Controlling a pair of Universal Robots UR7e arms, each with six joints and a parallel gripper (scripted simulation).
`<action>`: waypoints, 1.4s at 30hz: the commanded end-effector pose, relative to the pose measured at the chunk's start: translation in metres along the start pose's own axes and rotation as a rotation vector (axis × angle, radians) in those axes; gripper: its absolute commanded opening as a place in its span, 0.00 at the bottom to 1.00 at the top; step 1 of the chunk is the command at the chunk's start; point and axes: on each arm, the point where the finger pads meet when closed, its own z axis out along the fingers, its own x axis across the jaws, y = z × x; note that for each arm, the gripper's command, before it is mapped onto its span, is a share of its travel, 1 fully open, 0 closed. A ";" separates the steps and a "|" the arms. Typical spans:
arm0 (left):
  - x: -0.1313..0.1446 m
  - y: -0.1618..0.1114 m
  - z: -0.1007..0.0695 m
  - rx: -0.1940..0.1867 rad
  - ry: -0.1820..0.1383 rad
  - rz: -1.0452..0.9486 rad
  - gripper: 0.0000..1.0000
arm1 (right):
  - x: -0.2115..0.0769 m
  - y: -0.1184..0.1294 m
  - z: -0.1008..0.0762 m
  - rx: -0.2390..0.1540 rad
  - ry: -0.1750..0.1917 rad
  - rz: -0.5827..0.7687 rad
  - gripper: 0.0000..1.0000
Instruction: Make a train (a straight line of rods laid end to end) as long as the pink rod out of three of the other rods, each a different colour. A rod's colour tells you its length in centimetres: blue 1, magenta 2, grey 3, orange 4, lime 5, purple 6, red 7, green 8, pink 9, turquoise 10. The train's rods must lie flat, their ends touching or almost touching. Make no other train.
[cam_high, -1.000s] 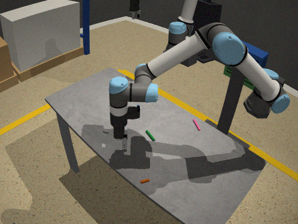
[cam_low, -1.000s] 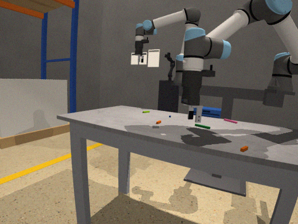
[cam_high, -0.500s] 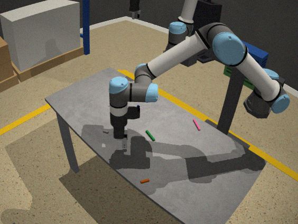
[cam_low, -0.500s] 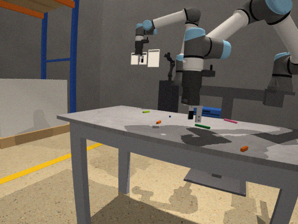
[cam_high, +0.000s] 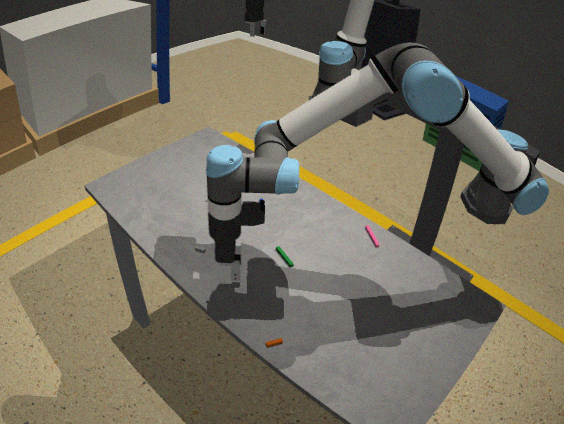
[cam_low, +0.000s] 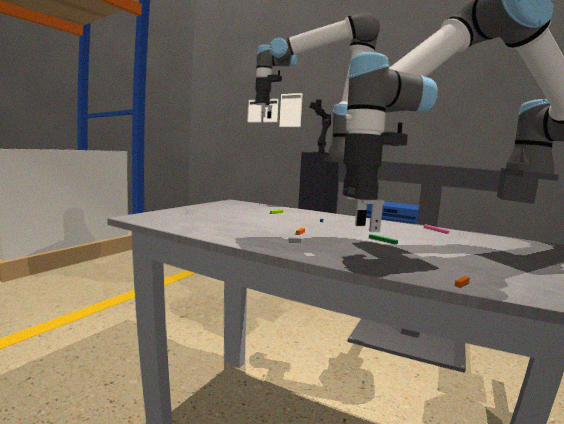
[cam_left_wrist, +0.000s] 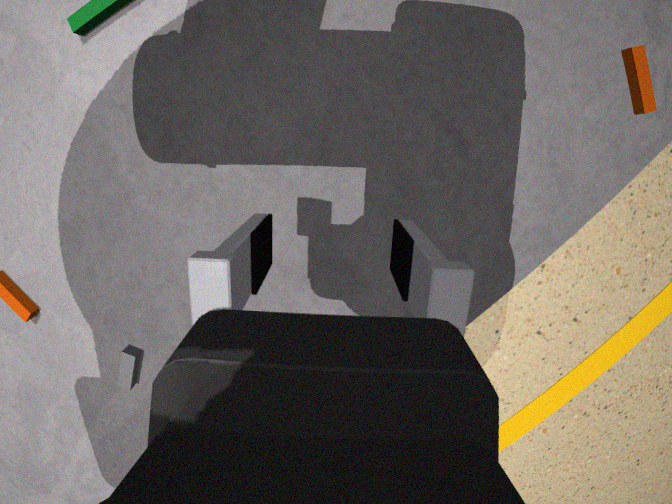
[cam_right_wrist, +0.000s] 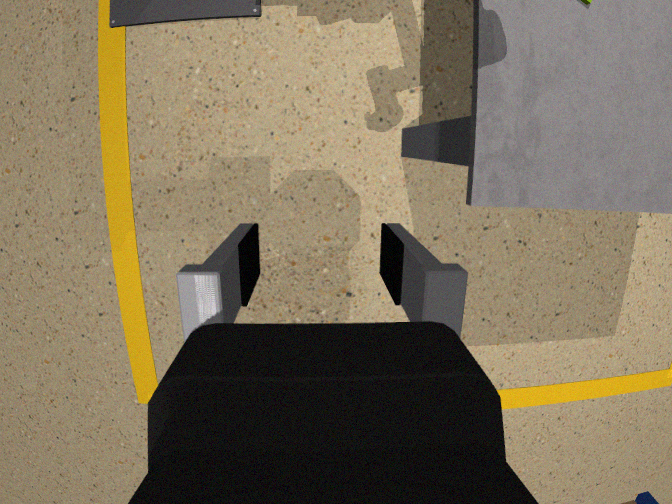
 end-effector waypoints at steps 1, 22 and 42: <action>0.000 0.001 -0.001 -0.003 0.000 0.000 1.00 | 0.000 0.001 -0.001 -0.002 0.001 0.000 1.00; -0.001 0.001 -0.001 -0.003 0.000 0.001 1.00 | 0.000 0.001 -0.001 -0.002 0.001 0.000 1.00; -0.164 -0.001 -0.005 -0.004 -0.001 0.149 1.00 | 0.000 0.001 -0.001 -0.002 0.001 0.000 1.00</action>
